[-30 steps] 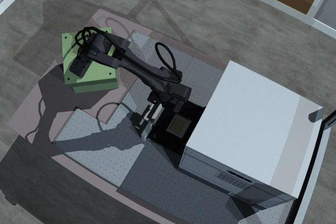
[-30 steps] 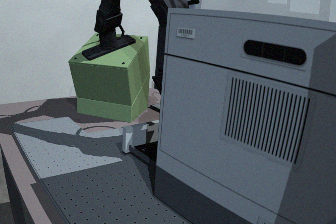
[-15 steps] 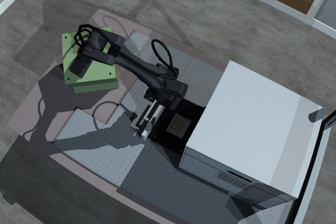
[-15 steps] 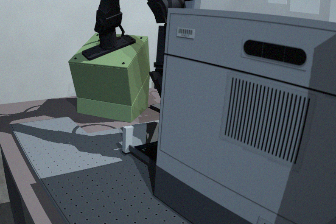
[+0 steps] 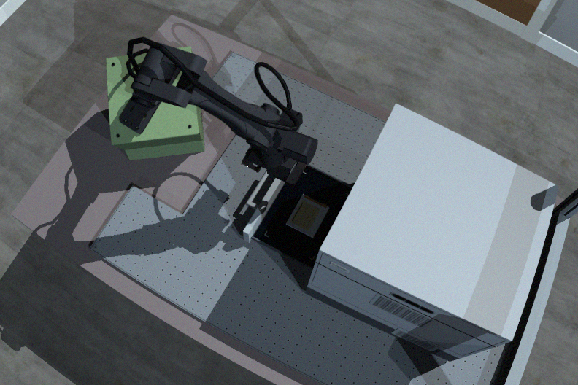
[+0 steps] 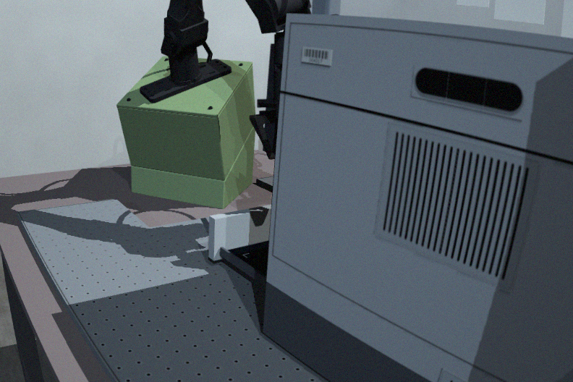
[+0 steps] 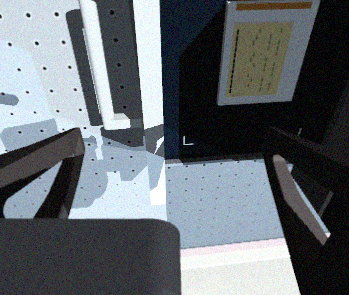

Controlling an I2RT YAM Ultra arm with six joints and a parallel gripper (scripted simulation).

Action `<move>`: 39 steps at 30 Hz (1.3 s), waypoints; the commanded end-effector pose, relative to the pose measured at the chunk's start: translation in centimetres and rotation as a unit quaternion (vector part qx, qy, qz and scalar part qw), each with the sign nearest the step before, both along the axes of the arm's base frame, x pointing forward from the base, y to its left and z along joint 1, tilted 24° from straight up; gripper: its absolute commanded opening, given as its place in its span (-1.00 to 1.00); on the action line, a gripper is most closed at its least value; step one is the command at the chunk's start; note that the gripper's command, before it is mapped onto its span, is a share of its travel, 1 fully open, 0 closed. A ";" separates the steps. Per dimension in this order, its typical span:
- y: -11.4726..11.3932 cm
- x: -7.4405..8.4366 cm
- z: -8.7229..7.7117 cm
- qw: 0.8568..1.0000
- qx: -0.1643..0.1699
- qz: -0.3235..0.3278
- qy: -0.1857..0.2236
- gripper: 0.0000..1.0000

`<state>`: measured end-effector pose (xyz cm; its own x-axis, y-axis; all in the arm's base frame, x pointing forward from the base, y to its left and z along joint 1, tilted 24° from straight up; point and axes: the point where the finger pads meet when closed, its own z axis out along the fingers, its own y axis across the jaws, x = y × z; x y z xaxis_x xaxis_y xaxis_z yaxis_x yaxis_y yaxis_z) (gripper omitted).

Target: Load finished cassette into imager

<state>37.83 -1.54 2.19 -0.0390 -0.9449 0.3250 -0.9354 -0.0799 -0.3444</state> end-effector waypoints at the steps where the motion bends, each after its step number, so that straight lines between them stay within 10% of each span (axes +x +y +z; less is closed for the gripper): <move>1: 0.5 -1.0 0.4 1.000 0.000 0.003 0.003 1.00; 39: 0.5 -2.1 0.3 1.000 0.000 0.003 0.007 1.00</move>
<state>36.62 -1.35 2.55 -0.0395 -0.9451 0.3243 -0.9350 -0.0795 -0.3456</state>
